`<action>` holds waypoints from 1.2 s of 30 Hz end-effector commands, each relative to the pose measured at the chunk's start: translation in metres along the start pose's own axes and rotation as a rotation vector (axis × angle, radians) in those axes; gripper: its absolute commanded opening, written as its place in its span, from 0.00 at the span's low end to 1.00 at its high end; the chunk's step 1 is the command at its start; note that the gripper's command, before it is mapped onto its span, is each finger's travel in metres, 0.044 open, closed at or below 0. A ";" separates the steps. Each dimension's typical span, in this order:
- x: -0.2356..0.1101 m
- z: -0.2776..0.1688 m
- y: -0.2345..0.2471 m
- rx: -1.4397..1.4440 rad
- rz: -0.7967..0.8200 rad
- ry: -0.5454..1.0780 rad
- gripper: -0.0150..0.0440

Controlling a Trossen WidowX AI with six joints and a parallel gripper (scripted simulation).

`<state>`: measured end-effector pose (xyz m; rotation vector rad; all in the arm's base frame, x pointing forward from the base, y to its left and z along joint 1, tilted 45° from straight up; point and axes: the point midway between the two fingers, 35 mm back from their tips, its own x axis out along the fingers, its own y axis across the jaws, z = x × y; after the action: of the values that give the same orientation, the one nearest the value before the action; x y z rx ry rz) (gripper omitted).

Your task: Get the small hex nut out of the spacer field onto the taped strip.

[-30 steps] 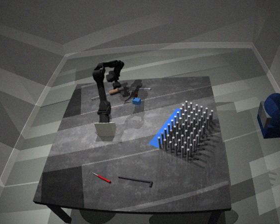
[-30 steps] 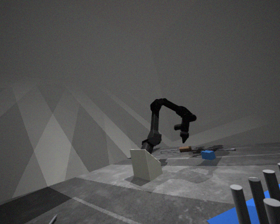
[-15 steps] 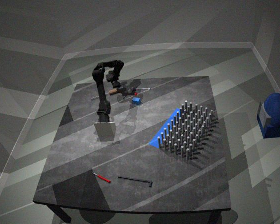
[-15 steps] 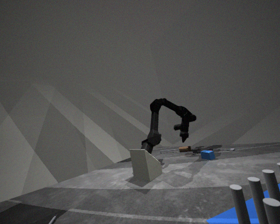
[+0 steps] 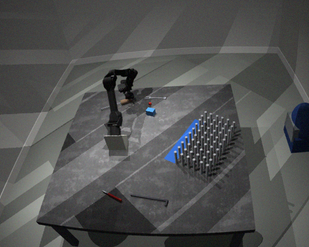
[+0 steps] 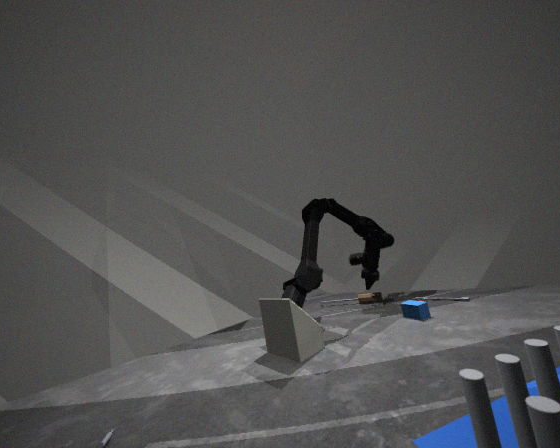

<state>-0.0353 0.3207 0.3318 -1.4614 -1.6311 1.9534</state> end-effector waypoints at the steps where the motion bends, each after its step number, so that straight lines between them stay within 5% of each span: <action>1: 0.007 -0.003 0.003 0.006 0.003 0.003 0.73; 29: 0.046 -0.015 0.016 0.007 0.003 0.002 0.73; 32: 0.046 -0.015 0.016 0.007 0.003 0.002 0.60; 36: 0.046 -0.015 0.016 0.007 0.003 0.002 0.55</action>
<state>-0.0397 0.3548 0.2956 -1.4602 -1.6284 1.9575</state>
